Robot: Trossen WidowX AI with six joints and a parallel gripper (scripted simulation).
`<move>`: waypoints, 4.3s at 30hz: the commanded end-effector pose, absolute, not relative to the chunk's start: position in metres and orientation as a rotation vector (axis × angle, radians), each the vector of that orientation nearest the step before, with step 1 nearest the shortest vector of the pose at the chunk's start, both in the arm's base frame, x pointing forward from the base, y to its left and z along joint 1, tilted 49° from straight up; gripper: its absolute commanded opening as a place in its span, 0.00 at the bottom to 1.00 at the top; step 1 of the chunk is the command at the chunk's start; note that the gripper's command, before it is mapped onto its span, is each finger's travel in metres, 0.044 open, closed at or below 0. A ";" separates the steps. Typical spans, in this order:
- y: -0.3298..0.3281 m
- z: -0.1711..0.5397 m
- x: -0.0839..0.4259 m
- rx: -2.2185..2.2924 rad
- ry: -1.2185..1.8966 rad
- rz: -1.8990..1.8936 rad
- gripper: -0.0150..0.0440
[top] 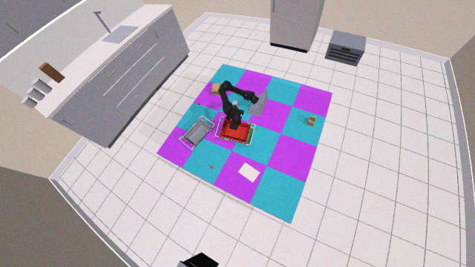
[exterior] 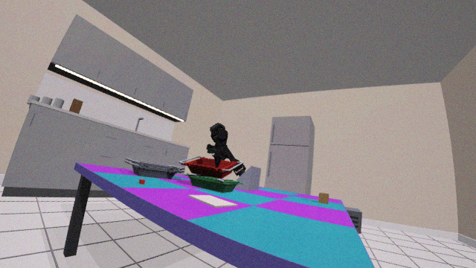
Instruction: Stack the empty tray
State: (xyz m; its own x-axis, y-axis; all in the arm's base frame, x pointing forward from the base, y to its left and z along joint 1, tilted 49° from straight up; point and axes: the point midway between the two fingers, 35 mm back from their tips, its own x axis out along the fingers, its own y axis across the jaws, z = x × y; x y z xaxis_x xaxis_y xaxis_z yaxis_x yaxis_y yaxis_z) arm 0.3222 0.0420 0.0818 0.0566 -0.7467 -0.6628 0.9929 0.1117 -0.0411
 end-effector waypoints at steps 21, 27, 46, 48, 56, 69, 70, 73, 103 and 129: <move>0.040 0.078 0.318 0.487 0.636 -1.419 0.25; 0.040 0.078 0.318 0.487 0.636 -1.419 0.25; 0.038 0.074 0.315 0.488 0.633 -1.416 0.25; 0.037 0.072 0.314 0.487 0.636 -1.418 0.25; 0.037 0.072 0.314 0.487 0.636 -1.419 0.25; 0.037 0.072 0.314 0.487 0.636 -1.419 0.25; 0.037 0.072 0.314 0.487 0.636 -1.419 0.25; 0.037 0.072 0.314 0.487 0.636 -1.419 0.25; 0.037 0.072 0.314 0.487 0.636 -1.419 0.25; 0.034 0.066 0.310 0.486 0.636 -1.419 0.25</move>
State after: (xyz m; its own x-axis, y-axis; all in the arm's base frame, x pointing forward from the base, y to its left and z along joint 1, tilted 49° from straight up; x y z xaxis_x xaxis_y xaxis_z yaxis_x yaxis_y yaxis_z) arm 0.3171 0.0385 0.0725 0.0713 -0.7467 -0.6613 0.9931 0.1149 -0.0227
